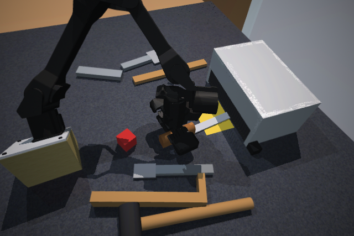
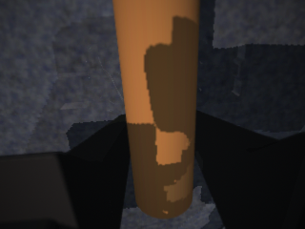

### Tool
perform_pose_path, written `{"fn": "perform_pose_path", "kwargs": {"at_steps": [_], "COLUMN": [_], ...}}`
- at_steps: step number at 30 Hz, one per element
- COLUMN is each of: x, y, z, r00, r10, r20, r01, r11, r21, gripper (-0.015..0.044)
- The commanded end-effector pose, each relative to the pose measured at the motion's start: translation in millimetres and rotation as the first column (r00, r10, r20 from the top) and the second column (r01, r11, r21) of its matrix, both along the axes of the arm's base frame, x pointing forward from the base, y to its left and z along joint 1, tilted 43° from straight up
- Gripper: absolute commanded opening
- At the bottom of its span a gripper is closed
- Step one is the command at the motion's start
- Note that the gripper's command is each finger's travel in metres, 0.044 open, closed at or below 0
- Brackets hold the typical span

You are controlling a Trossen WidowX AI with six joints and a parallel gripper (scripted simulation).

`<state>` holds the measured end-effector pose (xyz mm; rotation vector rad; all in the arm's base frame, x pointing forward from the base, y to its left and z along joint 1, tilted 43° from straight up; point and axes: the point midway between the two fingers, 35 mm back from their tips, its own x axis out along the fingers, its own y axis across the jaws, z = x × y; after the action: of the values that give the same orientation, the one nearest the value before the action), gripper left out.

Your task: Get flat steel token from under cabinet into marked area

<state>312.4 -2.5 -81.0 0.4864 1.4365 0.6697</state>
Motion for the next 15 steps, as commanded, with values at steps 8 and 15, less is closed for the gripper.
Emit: {"fn": "perform_pose_path", "kwargs": {"at_steps": [8,15], "x": [-17,-25], "y": [-1,-2], "z": [-2,-3], "r00": [1.000,1.000], "r10": [0.002,0.002], "r20": [-0.006,-0.007], "r01": [-0.002,-0.002], "r11": [1.000,1.000], "r21": [-0.001,-0.001], "gripper": [0.0000,0.0000]}}
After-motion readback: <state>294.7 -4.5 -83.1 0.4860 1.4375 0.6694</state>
